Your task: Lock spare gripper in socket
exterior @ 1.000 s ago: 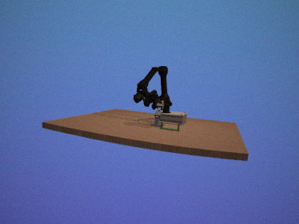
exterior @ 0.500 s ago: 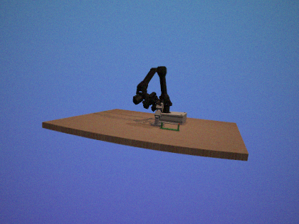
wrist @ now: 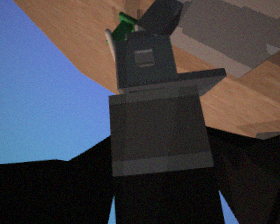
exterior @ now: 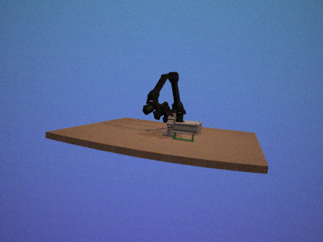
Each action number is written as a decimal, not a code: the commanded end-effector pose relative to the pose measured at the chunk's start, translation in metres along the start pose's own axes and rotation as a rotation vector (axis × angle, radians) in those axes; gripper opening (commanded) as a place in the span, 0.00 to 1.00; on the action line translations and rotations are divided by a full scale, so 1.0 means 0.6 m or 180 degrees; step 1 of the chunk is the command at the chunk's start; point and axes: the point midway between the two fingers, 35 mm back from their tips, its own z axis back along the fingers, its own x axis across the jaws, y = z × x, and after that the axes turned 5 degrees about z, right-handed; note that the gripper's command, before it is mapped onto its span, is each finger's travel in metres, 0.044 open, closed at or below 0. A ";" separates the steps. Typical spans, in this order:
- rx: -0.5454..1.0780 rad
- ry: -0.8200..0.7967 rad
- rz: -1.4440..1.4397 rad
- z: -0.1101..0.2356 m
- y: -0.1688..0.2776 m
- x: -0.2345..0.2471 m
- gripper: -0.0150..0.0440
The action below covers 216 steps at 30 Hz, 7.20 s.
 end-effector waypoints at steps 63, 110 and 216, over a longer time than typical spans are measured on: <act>-0.0002 -0.0042 -0.0021 0.052 0.075 0.015 1.00; -0.0129 -0.0069 -0.0116 0.092 0.165 0.070 1.00; 0.3123 0.4894 0.6882 -0.300 -0.079 0.102 0.56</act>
